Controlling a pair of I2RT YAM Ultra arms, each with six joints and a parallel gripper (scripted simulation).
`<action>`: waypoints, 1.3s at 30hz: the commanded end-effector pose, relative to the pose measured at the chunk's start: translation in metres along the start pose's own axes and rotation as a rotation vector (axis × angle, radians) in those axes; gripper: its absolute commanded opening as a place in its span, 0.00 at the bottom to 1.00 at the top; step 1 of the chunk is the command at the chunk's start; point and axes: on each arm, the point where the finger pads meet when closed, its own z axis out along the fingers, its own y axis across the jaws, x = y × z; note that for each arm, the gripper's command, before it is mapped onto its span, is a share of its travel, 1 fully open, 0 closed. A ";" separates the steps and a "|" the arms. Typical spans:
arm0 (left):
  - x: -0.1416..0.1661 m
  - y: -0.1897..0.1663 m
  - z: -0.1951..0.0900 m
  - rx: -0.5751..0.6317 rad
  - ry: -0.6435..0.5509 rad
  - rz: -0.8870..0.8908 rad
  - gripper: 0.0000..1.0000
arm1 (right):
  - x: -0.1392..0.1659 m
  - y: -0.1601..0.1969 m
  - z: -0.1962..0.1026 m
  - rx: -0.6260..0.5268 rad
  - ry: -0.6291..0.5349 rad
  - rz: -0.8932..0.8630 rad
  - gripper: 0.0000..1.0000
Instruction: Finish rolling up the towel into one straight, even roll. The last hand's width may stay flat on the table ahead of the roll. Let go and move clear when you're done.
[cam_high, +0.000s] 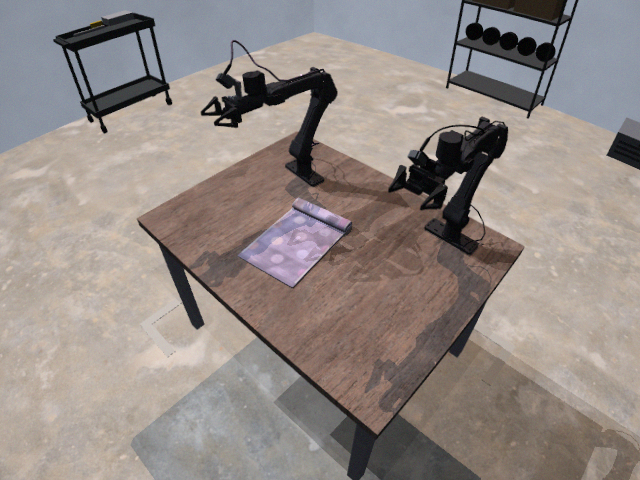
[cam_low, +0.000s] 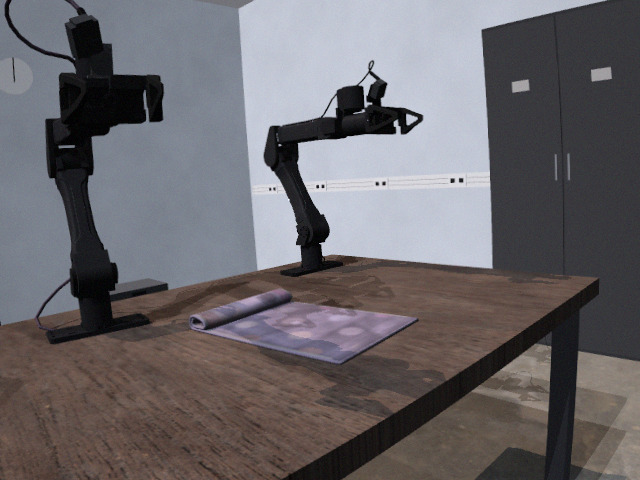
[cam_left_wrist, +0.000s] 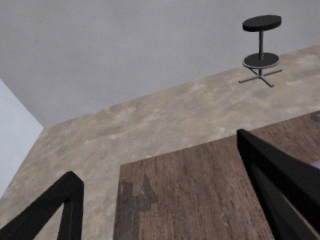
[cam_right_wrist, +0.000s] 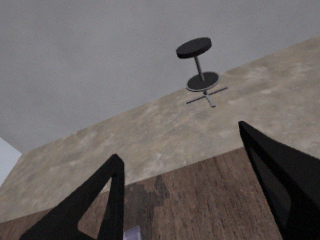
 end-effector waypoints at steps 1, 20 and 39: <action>-0.005 0.000 -0.001 0.000 -0.013 0.000 1.00 | -0.005 0.000 -0.001 0.000 -0.013 0.000 1.00; 0.002 -0.002 -0.001 0.008 0.003 0.006 1.00 | 0.002 0.001 -0.002 -0.011 0.002 -0.007 1.00; 0.084 -0.087 -0.035 0.297 0.120 0.224 0.99 | 0.084 0.049 -0.059 -0.397 0.075 -0.259 0.99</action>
